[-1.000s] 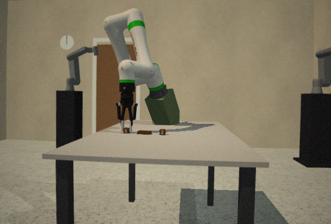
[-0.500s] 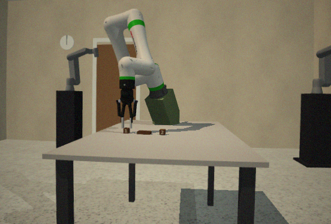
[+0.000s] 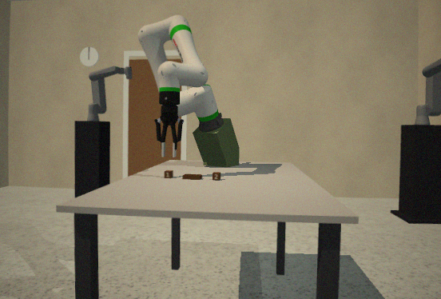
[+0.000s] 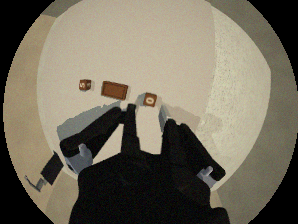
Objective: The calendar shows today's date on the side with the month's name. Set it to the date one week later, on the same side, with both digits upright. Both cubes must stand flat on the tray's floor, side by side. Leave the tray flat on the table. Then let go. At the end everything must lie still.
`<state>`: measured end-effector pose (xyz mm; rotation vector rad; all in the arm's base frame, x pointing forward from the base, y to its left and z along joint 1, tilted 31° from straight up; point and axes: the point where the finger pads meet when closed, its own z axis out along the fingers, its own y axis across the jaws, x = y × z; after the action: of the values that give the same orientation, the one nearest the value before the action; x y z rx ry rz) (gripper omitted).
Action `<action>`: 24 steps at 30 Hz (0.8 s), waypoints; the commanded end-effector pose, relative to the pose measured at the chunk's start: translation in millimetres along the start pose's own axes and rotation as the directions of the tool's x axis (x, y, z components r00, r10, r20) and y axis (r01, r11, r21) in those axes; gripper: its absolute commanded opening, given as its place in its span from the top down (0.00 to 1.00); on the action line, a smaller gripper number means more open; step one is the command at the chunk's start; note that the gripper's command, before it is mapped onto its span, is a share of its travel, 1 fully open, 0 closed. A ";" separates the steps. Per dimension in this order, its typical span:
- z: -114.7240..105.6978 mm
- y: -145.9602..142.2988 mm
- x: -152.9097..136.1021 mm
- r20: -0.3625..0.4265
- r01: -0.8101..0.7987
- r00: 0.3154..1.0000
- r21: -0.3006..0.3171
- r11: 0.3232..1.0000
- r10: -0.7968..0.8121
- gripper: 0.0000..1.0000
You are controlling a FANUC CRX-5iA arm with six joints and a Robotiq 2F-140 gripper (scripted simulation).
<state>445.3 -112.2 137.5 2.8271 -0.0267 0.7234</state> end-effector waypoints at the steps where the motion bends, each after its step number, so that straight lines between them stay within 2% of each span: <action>1: -5.0 -0.2 0.2 0.000 0.000 1.000 0.000 1.000 0.000 0.71; 5: -6.9 -0.2 0.2 0.000 0.000 1.000 0.000 1.000 0.000 0.71; 6: -6.9 -0.2 0.2 0.000 0.000 1.000 0.000 1.000 0.000 0.00; 24: -6.9 -0.2 0.2 0.000 0.000 1.000 0.000 1.000 0.000 0.00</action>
<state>442.1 -110.5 143.3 2.8269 -0.0265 0.7235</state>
